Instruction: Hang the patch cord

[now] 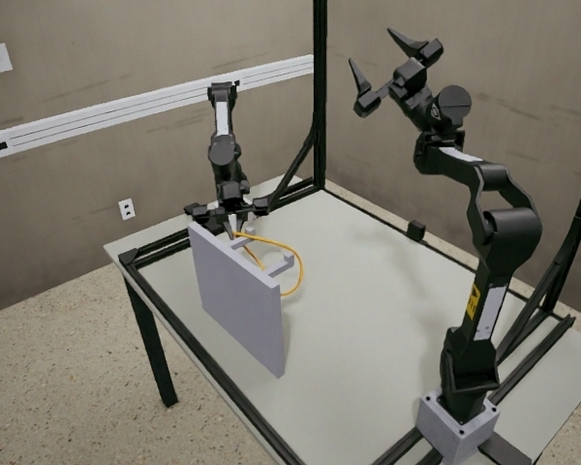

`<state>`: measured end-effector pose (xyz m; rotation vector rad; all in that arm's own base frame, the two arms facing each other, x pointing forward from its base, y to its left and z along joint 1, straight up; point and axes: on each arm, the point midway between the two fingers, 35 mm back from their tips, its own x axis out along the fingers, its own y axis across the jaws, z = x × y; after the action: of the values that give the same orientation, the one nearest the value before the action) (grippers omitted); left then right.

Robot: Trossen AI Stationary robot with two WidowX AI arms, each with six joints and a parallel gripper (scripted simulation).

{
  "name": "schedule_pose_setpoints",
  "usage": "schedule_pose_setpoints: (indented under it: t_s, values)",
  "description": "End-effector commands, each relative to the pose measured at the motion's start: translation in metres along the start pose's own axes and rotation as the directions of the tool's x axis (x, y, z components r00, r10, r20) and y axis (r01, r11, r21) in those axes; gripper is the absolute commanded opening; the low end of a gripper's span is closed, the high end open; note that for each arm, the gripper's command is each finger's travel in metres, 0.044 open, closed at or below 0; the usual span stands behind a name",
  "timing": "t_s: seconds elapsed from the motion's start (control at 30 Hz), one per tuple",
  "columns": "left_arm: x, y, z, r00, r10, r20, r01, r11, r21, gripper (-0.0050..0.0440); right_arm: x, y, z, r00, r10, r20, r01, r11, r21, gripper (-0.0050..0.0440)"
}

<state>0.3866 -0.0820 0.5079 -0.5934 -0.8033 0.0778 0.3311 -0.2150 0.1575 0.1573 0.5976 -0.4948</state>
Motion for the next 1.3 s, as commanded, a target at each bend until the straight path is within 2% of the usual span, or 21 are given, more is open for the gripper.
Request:
schedule_pose_setpoints:
  t_s: [0.0, 0.23, 0.3, 0.33, 0.57, 0.8, 0.87, 0.9, 1.07, 1.27]
  values:
    - [-0.006, 0.018, -0.027, 0.998, 0.026, -0.051, -0.023, 0.998, 0.055, 0.044, -0.004, -0.001, 0.009, 1.0, -0.001, 0.026, 0.002, 1.0, -0.003, 0.0025]
    - [-0.024, 0.056, -0.073, 0.986, 0.078, -0.147, -0.055, 0.986, 0.156, 0.044, -0.004, -0.001, 0.009, 1.0, -0.001, 0.026, 0.002, 1.0, -0.003, 0.0025]
    - [-0.024, 0.056, -0.073, 0.986, 0.078, -0.147, -0.055, 0.986, 0.156, 0.044, -0.004, -0.001, 0.009, 1.0, -0.001, 0.026, 0.002, 1.0, -0.003, 0.0025]
    - [-0.032, 0.071, -0.088, 0.978, 0.101, -0.181, -0.066, 0.979, 0.193, 0.044, -0.004, -0.001, 0.009, 1.0, -0.001, 0.026, 0.002, 1.0, -0.003, 0.0025]
    - [-0.054, 0.109, -0.123, 0.951, 0.162, -0.261, -0.085, 0.955, 0.283, 0.044, -0.004, -0.001, 0.009, 1.0, -0.001, 0.026, 0.002, 1.0, -0.003, 0.0025]
    - [-0.084, 0.153, -0.155, 0.909, 0.24, -0.342, -0.1, 0.919, 0.381, 0.044, -0.004, -0.001, 0.009, 1.0, -0.001, 0.026, 0.002, 1.0, -0.003, 0.0025]
    - [-0.084, 0.153, -0.155, 0.909, 0.24, -0.342, -0.1, 0.919, 0.381, 0.044, -0.004, -0.001, 0.009, 1.0, -0.001, 0.026, 0.002, 1.0, -0.003, 0.0025]
    - [-0.098, 0.17, -0.164, 0.888, 0.272, -0.37, -0.103, 0.903, 0.416, 0.044, -0.004, -0.001, 0.009, 1.0, -0.001, 0.026, 0.002, 1.0, -0.003, 0.0025]
    - [-0.12, 0.199, -0.179, 0.85, 0.327, -0.412, -0.106, 0.873, 0.475, 0.044, -0.004, -0.001, 0.009, 1.0, -0.001, 0.026, 0.002, 1.0, -0.003, 0.0025]
    - [-0.155, 0.238, -0.193, 0.788, 0.407, -0.462, -0.103, 0.827, 0.552, 0.044, -0.004, -0.001, 0.009, 1.0, -0.001, 0.026, 0.002, 1.0, -0.003, 0.0025]
